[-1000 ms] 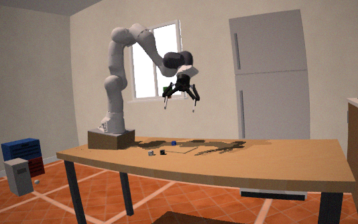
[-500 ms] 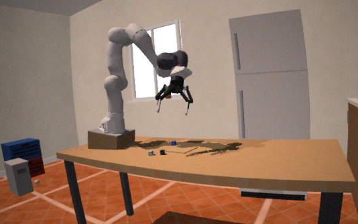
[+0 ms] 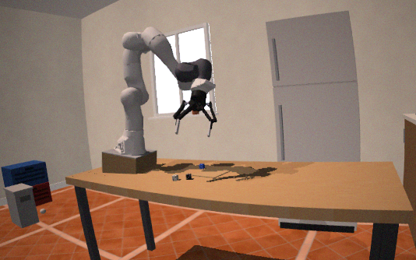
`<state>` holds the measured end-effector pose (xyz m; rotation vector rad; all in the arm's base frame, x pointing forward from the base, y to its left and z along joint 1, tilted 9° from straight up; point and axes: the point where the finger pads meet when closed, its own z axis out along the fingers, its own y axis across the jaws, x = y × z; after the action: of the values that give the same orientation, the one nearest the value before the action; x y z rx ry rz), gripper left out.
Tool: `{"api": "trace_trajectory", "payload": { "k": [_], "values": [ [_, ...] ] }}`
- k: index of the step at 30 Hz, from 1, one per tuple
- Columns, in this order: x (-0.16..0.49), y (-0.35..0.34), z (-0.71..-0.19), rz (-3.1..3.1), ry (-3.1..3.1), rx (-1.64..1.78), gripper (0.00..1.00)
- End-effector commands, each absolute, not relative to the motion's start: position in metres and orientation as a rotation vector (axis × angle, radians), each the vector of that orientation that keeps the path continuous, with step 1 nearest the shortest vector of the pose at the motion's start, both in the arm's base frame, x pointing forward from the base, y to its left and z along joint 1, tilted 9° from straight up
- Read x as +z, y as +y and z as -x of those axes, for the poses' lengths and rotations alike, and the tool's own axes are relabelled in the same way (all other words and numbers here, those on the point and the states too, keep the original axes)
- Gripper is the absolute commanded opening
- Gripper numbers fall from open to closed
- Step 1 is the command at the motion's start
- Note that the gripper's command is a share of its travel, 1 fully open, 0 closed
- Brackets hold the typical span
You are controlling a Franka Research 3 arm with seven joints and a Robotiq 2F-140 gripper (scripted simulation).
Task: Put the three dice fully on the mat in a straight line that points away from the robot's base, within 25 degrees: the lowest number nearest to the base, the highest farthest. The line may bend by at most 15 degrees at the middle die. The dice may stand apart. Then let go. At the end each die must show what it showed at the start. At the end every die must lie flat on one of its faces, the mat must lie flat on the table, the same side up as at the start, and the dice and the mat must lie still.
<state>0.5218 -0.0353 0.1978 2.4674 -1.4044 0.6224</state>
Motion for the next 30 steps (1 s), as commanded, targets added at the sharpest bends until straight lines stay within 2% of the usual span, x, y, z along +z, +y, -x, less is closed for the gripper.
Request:
{"api": "trace_trajectory", "payload": {
  "k": [1,7,8,23,24,30],
  "values": [
    [0.197,-0.031,-0.522,-2.493,-1.382,0.617,1.00],
    [0.197,-0.031,-0.522,-2.493,-1.382,0.617,1.00],
    [0.180,-0.048,-0.499,-2.507,-1.495,0.530,1.00],
    [0.180,-0.048,-0.499,-2.507,-1.495,0.530,1.00],
    [0.164,-0.059,-0.478,-2.519,-1.603,0.449,1.00],
    [0.164,-0.059,-0.478,-2.519,-1.603,0.449,1.00]
  ]
}}
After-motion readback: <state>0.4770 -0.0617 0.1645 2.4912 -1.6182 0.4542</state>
